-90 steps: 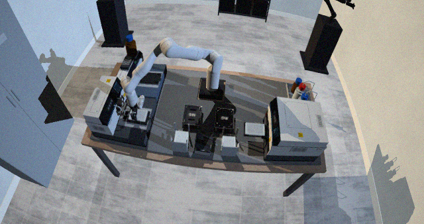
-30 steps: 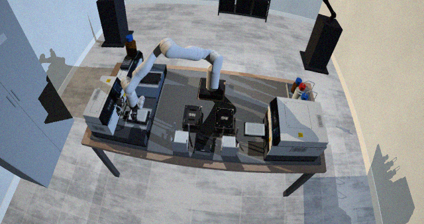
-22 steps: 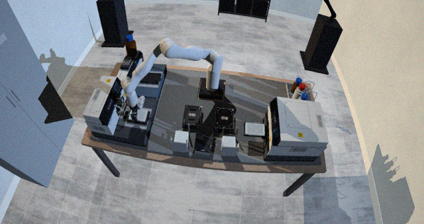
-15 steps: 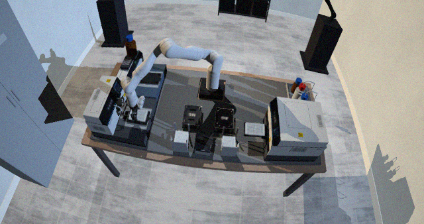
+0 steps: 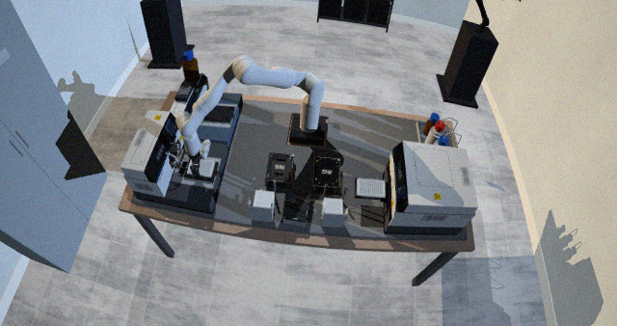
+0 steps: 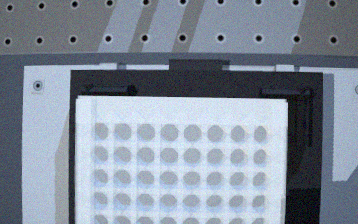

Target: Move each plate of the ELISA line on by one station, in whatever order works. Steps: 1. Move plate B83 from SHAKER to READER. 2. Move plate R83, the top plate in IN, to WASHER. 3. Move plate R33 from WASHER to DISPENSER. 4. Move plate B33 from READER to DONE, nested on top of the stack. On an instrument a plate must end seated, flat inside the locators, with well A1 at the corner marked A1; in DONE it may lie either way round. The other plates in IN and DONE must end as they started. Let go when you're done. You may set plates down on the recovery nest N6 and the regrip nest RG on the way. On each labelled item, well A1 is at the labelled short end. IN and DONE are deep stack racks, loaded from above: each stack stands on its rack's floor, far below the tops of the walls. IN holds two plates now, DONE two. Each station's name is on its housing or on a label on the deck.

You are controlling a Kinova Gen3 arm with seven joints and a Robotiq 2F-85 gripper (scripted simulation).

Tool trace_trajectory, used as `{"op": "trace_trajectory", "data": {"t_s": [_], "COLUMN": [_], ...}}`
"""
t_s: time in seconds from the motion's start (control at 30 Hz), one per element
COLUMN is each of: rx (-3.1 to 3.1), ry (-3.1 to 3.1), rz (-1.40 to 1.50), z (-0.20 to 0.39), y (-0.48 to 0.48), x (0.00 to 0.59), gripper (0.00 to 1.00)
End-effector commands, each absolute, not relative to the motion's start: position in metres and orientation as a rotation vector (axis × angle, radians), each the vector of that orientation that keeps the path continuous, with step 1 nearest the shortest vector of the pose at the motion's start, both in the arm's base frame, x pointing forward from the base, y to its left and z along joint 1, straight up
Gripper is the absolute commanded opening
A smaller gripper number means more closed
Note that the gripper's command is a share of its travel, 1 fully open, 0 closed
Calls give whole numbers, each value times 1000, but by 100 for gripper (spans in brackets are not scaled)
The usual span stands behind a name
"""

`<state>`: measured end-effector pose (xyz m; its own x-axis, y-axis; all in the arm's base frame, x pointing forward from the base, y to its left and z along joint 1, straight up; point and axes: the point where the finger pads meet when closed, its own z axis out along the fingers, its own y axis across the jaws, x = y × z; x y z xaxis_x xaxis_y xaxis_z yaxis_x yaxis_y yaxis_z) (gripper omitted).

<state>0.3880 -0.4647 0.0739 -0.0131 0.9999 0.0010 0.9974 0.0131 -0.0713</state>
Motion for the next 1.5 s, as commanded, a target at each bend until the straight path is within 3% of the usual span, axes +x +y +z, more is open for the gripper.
{"op": "trace_trajectory", "data": {"t_s": [0.0, 1.47], "rx": [-2172, -2172], "ry": [-2201, -2201], "rz": [78, 78], "z": [76, 93], "y": [-465, -465], "x": [388, 388], "gripper": [94, 94]}}
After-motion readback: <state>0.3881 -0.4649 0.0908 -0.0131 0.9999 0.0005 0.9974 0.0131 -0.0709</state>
